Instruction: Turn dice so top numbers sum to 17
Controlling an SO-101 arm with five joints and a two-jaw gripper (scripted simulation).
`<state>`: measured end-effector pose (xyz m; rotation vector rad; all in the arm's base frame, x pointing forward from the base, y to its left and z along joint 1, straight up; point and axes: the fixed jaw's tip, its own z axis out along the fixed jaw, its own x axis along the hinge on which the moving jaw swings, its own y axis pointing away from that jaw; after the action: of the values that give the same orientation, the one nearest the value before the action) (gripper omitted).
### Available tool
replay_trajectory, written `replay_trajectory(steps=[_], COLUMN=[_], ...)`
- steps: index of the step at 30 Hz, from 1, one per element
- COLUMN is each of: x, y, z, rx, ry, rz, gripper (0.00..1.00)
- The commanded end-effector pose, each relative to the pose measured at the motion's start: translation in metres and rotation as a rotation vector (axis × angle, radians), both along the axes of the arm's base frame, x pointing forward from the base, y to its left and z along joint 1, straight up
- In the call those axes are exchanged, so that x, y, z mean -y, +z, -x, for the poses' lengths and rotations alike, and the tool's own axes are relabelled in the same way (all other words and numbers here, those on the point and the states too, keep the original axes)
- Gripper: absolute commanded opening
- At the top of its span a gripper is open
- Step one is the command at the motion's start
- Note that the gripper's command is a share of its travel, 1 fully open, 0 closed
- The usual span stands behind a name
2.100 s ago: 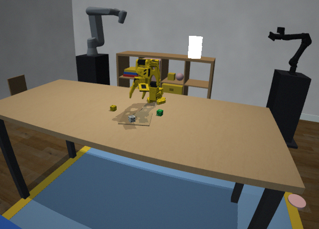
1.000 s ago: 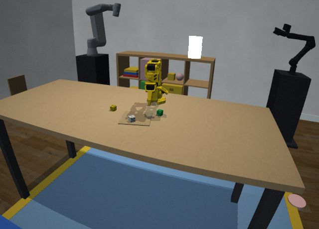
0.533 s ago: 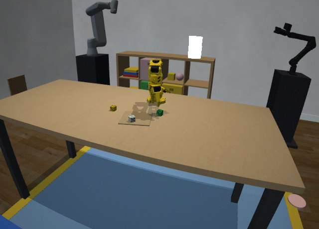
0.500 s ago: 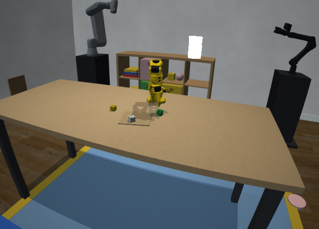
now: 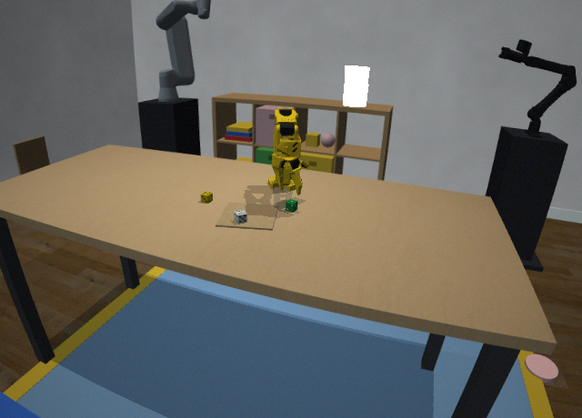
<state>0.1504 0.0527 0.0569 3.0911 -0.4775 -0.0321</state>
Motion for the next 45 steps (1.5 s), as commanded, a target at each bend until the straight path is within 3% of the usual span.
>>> replay_trajectory(steps=[1,14,45], x=[-0.0042,-0.0053,-0.0056], y=[0.0047,0.0025,0.0043], z=[-0.0019,0.0009,0.0004], rx=[0.045,0.037,0.059], ry=[0.088,0.187,0.215], rz=[-0.02,-0.018,-0.025], gripper=[0.32,0.31,0.31])
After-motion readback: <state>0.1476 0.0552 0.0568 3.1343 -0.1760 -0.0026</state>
